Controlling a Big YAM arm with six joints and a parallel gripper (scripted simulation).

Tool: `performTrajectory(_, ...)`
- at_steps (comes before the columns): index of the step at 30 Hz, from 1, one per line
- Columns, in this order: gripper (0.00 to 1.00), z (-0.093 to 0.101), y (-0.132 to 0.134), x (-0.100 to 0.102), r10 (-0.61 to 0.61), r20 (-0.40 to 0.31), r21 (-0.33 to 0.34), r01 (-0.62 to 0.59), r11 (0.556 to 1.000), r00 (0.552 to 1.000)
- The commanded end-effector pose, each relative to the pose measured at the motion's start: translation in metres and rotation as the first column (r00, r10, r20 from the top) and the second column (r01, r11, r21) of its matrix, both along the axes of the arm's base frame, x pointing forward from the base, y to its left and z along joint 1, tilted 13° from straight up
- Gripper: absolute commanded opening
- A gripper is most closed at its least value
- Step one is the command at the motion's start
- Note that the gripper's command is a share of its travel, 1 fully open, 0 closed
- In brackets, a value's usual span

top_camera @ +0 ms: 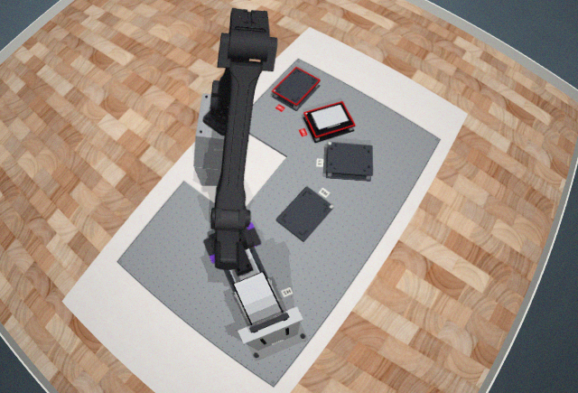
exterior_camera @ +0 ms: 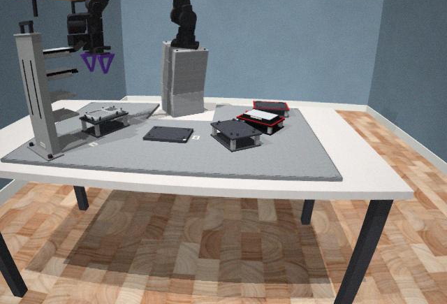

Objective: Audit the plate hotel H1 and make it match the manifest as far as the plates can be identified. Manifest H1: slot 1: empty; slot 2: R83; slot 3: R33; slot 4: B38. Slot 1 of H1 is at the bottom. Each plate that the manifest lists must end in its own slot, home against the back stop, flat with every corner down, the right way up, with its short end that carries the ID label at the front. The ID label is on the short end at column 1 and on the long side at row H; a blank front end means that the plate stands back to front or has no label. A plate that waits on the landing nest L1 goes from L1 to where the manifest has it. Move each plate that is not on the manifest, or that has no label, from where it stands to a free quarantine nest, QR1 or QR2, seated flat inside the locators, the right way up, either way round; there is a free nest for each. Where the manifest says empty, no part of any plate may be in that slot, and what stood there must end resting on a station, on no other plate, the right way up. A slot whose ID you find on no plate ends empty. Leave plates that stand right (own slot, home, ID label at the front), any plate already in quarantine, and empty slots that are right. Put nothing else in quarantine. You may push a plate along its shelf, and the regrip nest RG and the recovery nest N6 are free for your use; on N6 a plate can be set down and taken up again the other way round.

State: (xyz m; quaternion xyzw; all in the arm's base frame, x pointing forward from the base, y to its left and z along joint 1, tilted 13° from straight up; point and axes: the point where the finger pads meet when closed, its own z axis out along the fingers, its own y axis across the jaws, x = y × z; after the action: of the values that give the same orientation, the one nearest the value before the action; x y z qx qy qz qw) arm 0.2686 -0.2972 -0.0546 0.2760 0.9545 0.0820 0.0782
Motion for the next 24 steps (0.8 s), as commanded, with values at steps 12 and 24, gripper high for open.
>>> performTrajectory(12,1.0,0.021,0.029,0.024,0.005,0.024,-0.025,-0.004,1.0,1.0)
performTrajectory(24,1.0,0.029,0.06,0.037,0.005,0.023,-0.019,-0.004,1.0,1.0)
